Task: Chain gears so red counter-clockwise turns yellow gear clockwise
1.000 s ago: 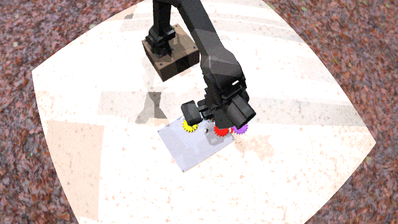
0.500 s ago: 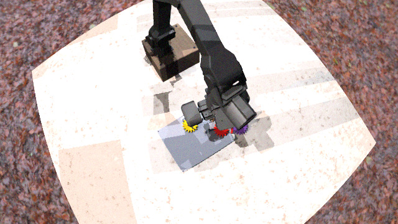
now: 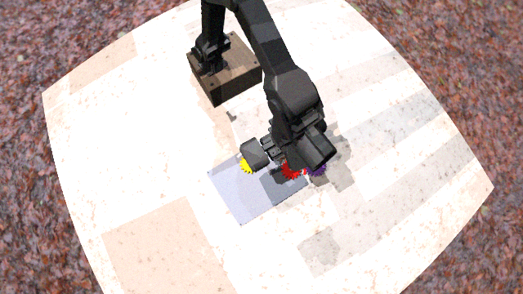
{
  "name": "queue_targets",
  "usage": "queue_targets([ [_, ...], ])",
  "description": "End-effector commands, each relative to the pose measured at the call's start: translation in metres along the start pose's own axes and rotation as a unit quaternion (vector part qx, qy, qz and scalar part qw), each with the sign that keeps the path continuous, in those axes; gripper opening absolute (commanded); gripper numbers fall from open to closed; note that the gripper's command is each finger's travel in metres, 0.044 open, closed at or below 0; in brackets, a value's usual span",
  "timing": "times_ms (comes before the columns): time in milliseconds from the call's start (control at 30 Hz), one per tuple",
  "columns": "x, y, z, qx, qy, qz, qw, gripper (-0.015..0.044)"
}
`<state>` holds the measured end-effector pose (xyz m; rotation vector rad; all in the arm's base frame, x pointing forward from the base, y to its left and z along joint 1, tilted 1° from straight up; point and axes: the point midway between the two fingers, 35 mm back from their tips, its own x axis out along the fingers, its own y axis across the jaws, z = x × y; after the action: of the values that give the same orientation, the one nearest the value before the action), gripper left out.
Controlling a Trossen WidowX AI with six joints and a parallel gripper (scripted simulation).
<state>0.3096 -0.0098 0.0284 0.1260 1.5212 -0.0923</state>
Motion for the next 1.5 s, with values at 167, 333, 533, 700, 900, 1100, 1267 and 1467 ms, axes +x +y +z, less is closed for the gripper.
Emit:
queue_targets([
  [167,0.016,0.000,-0.003,-0.046,0.008,0.002,0.999,0.0000],
  [333,0.022,0.000,-0.003,-0.027,0.008,0.002,1.000,0.0000],
  [533,0.031,0.000,-0.003,0.038,0.008,0.001,0.999,0.0000],
  [700,0.039,0.000,-0.003,0.106,0.008,0.001,0.994,0.0000],
  [900,0.045,0.000,-0.004,0.167,0.008,0.000,0.986,0.0000],
  [1100,0.042,-0.001,-0.003,0.166,0.008,0.000,0.986,0.0000],
  [1267,0.043,0.000,-0.003,0.115,0.008,0.001,0.993,0.0000],
  [1467,0.043,0.001,-0.004,0.034,0.008,0.001,0.999,0.0000],
])
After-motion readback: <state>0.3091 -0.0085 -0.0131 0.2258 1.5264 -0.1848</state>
